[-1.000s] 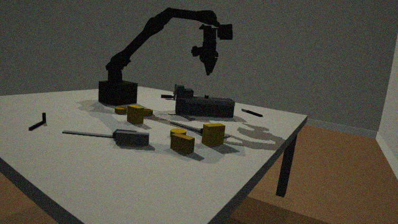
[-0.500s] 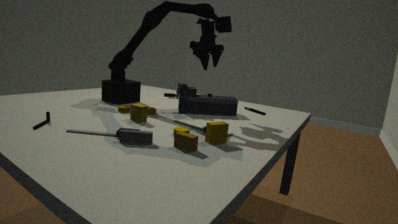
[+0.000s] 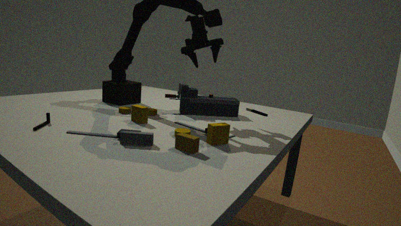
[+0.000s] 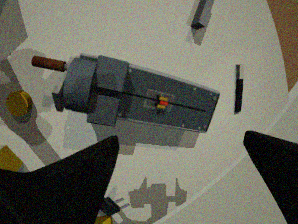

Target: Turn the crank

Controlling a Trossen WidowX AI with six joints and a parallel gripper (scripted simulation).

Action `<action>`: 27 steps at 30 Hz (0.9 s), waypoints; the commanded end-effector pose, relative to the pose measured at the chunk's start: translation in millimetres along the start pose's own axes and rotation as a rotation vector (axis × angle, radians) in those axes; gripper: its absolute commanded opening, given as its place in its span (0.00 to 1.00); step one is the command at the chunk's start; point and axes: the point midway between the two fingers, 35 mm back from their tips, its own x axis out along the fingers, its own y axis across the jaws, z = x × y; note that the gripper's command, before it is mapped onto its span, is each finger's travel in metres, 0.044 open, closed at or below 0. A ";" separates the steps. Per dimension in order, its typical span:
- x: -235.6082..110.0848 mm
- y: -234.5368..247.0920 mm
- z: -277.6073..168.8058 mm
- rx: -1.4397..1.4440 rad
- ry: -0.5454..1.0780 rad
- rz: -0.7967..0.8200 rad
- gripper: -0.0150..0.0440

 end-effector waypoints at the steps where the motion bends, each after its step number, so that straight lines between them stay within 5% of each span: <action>1: -8.4 6.6 1.9 0.135 0.011 -0.042 1.00; 27: -23.7 72.2 31.3 1.066 -0.043 -0.281 1.00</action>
